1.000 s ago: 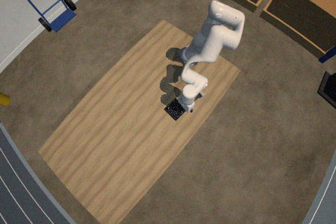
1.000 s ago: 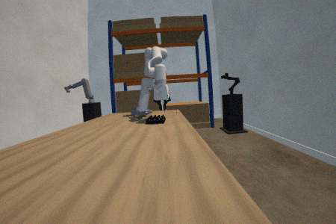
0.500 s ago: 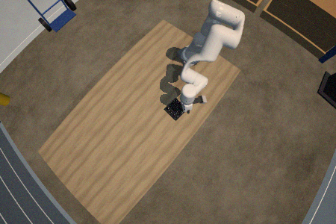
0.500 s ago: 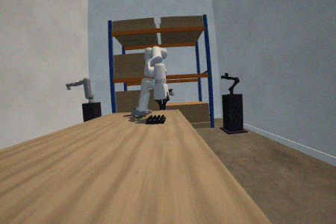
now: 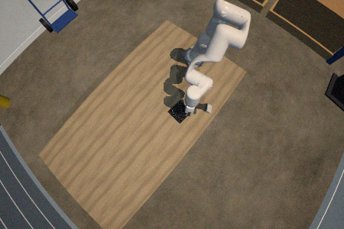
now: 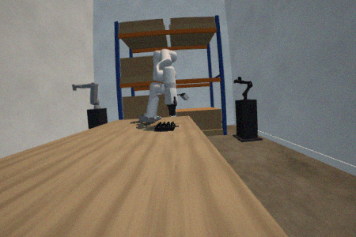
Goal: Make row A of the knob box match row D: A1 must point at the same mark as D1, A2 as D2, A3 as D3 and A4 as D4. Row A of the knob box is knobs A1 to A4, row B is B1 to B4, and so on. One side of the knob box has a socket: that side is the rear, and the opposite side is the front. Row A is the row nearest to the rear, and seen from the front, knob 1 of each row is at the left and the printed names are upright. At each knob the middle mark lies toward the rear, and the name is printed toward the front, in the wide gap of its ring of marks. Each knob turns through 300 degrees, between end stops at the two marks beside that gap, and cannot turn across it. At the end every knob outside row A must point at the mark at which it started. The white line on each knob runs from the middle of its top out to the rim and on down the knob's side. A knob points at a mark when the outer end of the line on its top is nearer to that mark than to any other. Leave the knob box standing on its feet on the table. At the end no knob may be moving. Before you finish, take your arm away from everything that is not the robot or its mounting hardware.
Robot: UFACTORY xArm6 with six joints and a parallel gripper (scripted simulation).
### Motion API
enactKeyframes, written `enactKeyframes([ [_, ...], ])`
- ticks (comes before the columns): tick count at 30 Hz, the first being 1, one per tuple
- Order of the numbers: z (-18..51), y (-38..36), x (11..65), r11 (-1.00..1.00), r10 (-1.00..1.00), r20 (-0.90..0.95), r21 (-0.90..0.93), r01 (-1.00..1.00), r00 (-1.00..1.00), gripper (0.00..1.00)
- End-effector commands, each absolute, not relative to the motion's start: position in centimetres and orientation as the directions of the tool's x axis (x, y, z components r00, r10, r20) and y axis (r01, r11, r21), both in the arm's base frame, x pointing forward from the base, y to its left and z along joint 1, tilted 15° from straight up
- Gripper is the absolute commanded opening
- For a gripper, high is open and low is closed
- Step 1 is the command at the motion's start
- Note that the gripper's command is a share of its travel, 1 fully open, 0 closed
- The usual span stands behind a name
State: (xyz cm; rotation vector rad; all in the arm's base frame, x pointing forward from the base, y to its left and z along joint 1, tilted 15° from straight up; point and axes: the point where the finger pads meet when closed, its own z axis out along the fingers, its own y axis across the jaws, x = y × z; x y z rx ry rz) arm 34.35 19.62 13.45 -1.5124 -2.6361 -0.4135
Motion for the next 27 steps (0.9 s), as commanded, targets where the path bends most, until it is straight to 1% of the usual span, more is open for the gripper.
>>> enactKeyframes([
  [1, 13.74, 19.61, 34.44, 0.343, 0.904, 0.210, 0.162, 0.925, -0.372, 0.19],
  [6, 13.89, 19.56, 34.43, 0.210, 0.944, 0.231, 0.130, 0.969, -0.236, 0.19],
  [8, 13.89, 19.56, 34.43, 0.210, 0.944, 0.231, 0.130, 0.969, -0.236, 0.19],
  [10, 14.00, 19.53, 34.42, 0.108, 0.961, 0.243, 0.105, 0.989, -0.131, 0.19],
  [23, 14.37, 19.41, 34.39, -0.240, 0.937, 0.264, 0.012, 0.971, 0.229, 0.19],
  [27, 14.41, 19.40, 34.39, -0.278, 0.927, 0.265, 0.001, 0.961, 0.267, 0.19],
])
